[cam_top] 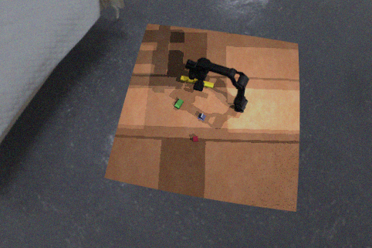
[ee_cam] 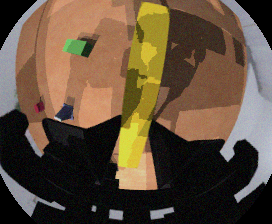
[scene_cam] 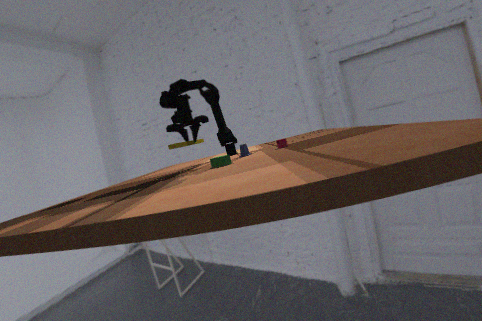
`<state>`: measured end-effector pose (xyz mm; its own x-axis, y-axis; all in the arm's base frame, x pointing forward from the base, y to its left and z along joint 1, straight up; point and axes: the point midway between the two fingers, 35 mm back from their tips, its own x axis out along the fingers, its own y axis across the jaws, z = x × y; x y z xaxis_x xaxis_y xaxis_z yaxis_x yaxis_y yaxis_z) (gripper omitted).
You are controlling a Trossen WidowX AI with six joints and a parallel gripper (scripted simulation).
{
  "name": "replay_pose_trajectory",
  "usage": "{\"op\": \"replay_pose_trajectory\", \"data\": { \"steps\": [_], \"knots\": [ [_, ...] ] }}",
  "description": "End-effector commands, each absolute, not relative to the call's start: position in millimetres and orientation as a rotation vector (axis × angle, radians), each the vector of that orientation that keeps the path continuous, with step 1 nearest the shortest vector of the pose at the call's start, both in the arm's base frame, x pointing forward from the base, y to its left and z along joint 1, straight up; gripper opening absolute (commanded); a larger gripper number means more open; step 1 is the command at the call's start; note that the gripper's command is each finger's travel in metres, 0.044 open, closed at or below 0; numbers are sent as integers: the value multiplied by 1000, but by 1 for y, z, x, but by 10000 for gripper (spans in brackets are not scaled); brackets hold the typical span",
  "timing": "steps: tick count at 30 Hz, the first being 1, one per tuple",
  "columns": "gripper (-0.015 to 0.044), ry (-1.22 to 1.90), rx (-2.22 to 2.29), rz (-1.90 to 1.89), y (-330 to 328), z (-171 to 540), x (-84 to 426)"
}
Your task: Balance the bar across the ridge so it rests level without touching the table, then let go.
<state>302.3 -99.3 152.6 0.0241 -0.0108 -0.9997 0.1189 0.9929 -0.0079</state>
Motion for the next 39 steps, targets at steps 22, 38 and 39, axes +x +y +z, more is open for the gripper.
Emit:
{"op": "replay_pose_trajectory", "data": {
  "steps": [22, 38, 39],
  "knots": [
    [0, 1543, 139, -136, -1, 152, 295],
    [0, 1543, 172, -161, 58, 151, 274],
    [0, 1543, 174, -163, 62, 151, 272]
  ]
}}
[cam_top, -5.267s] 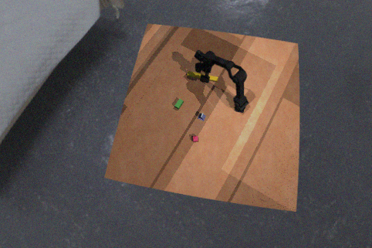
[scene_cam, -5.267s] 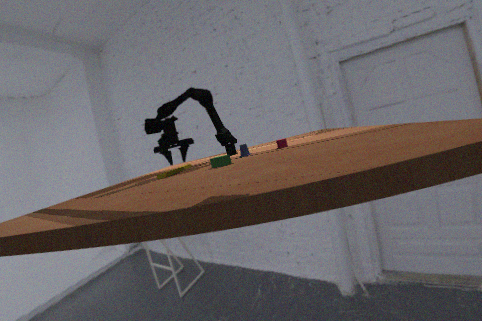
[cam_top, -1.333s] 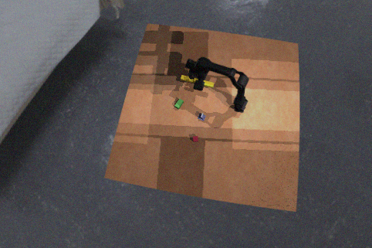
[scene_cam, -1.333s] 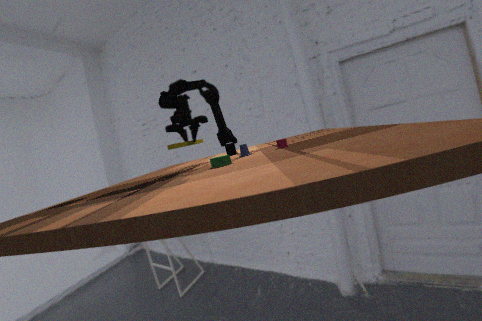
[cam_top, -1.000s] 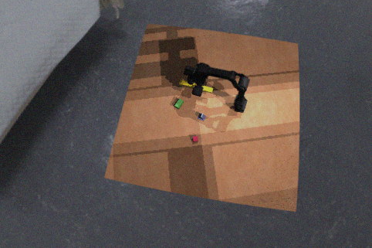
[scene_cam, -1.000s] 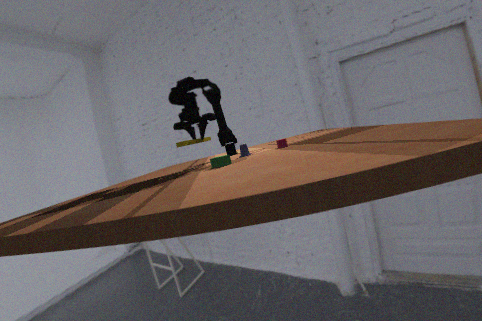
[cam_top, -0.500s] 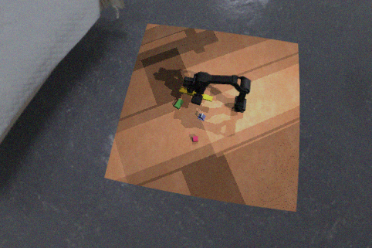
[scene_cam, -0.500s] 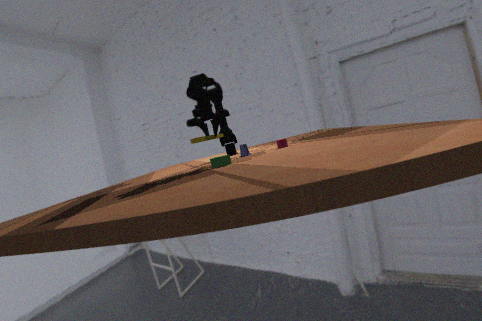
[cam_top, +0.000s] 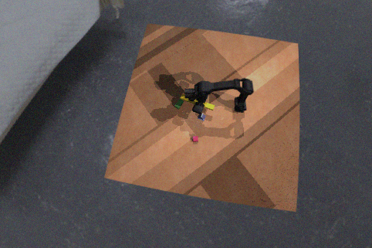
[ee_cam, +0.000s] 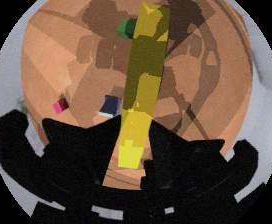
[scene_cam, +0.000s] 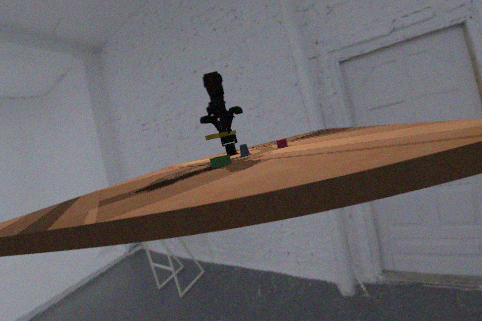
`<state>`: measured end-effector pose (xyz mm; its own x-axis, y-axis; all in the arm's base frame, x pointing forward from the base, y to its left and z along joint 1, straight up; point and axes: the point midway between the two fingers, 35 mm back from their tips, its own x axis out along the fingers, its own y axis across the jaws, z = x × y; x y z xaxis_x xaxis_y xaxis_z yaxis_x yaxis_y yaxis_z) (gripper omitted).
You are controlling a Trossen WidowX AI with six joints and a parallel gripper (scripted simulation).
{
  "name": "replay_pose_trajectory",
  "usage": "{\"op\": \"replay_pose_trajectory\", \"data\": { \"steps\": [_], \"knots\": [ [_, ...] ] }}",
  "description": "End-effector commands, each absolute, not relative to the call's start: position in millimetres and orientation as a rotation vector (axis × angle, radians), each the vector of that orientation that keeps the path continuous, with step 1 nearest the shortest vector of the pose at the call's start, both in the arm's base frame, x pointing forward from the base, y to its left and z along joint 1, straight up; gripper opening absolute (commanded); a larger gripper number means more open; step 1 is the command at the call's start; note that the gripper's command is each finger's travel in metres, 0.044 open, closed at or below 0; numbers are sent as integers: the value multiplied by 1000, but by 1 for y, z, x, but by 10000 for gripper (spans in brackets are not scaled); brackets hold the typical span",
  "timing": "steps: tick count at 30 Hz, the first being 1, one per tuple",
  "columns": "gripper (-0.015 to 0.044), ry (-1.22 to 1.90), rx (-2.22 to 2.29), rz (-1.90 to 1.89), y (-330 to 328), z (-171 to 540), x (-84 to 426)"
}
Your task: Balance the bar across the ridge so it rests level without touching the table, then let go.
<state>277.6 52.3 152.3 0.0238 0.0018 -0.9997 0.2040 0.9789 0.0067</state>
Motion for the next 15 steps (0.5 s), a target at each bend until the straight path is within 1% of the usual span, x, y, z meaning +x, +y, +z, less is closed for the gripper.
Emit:
{"op": "replay_pose_trajectory", "data": {
  "steps": [1, 15],
  "knots": [
    [0, 1543, 176, -164, 65, 151, 271],
    [0, 1544, 204, -187, 110, 150, 242]
  ]
}}
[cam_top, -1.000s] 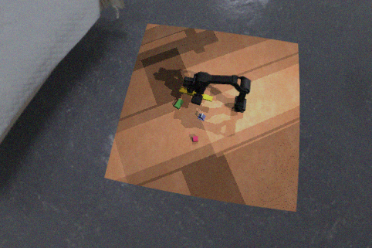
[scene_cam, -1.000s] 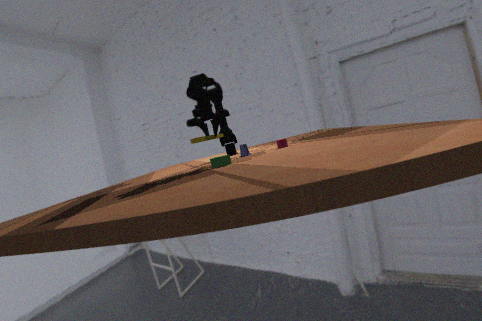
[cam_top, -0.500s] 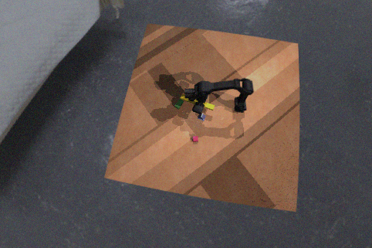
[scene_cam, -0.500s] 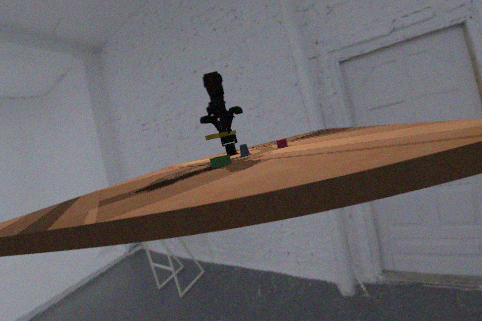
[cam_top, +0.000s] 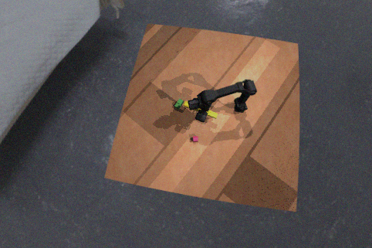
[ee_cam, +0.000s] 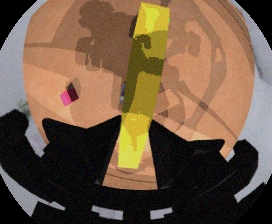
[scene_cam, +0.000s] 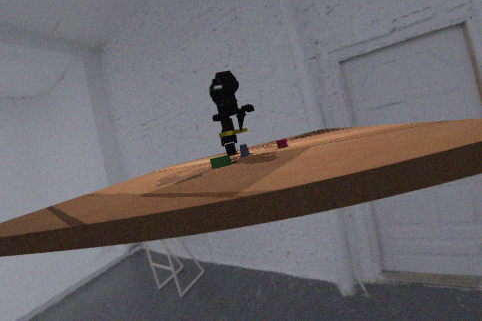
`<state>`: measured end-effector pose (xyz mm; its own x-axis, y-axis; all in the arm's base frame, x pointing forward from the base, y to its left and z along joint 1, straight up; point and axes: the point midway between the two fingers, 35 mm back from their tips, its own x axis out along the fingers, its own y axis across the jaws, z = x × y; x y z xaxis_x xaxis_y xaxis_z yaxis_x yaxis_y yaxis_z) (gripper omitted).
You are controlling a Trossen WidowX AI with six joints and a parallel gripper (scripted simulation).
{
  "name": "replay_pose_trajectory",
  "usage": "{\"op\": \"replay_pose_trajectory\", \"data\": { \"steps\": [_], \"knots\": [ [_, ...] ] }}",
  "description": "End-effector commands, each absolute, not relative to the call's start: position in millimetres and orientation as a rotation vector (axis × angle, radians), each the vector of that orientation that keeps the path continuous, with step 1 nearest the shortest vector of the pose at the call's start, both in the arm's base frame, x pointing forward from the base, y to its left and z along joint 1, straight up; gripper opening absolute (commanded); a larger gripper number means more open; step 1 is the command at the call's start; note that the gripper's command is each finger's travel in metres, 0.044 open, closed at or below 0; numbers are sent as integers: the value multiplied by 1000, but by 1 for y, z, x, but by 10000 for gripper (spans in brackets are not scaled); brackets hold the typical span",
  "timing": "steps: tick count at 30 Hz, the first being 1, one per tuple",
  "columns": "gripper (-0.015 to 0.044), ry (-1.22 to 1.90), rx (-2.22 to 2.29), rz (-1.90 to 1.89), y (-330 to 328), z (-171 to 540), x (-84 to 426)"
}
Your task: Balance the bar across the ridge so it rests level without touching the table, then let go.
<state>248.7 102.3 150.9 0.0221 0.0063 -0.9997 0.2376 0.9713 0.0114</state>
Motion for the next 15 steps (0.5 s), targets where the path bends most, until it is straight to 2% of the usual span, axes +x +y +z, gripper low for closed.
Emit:
{"op": "replay_pose_trajectory", "data": {
  "steps": [1, 15],
  "knots": [
    [0, 1544, 206, -188, 113, 150, 239],
    [0, 1544, 211, -192, 122, 136, 234]
  ]
}}
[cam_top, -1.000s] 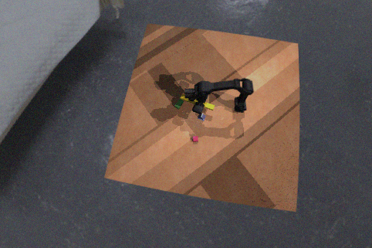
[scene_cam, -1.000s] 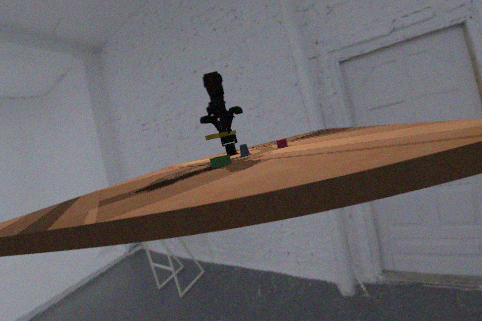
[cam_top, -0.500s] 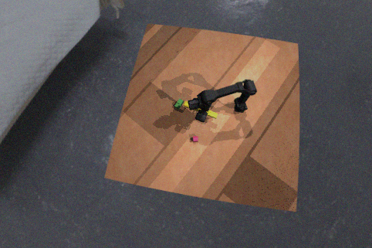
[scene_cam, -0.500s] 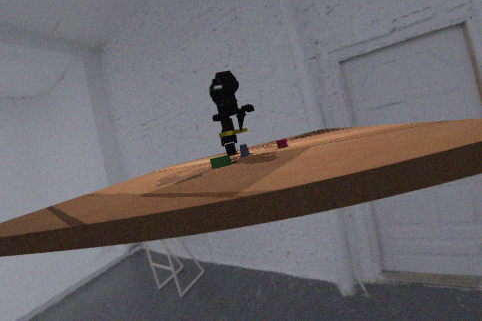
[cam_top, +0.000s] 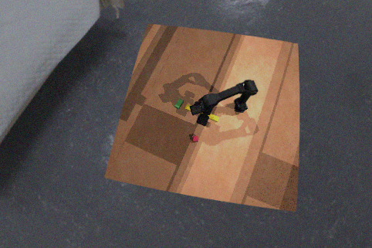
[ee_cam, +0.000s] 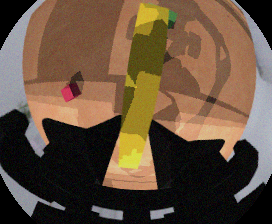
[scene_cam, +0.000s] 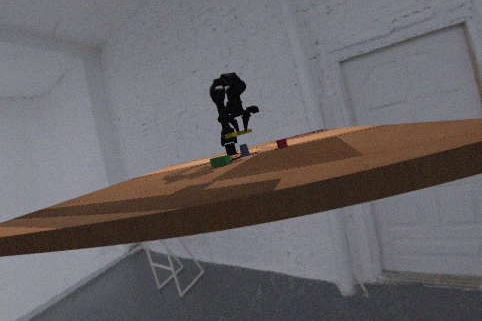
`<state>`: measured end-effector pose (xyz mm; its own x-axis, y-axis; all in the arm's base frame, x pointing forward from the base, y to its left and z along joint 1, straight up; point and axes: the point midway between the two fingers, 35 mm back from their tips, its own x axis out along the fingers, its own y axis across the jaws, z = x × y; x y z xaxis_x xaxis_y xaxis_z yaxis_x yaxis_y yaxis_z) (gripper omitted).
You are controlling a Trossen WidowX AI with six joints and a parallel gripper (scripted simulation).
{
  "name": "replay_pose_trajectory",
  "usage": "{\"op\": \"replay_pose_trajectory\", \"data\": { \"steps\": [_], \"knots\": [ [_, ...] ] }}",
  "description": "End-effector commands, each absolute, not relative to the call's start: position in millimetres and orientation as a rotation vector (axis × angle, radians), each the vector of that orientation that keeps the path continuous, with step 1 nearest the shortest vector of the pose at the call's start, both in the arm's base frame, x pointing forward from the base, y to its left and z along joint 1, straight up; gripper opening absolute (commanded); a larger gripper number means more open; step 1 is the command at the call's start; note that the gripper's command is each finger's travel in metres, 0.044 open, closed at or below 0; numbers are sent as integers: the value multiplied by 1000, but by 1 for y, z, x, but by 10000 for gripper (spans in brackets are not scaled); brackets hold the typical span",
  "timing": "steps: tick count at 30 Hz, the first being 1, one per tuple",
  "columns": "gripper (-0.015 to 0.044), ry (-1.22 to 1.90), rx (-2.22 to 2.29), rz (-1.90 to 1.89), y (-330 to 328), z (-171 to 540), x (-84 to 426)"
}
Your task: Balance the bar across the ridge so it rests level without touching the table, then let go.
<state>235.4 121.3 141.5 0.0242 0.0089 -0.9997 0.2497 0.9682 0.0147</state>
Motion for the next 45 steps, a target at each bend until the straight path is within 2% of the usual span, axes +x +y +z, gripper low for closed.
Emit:
{"op": "replay_pose_trajectory", "data": {
  "steps": [1, 19, 45],
  "knots": [
    [0, 1544, 211, -192, 122, 134, 234],
    [0, 1544, 211, -192, 121, 106, 235],
    [0, 1544, 211, -192, 121, 105, 235]
  ]
}}
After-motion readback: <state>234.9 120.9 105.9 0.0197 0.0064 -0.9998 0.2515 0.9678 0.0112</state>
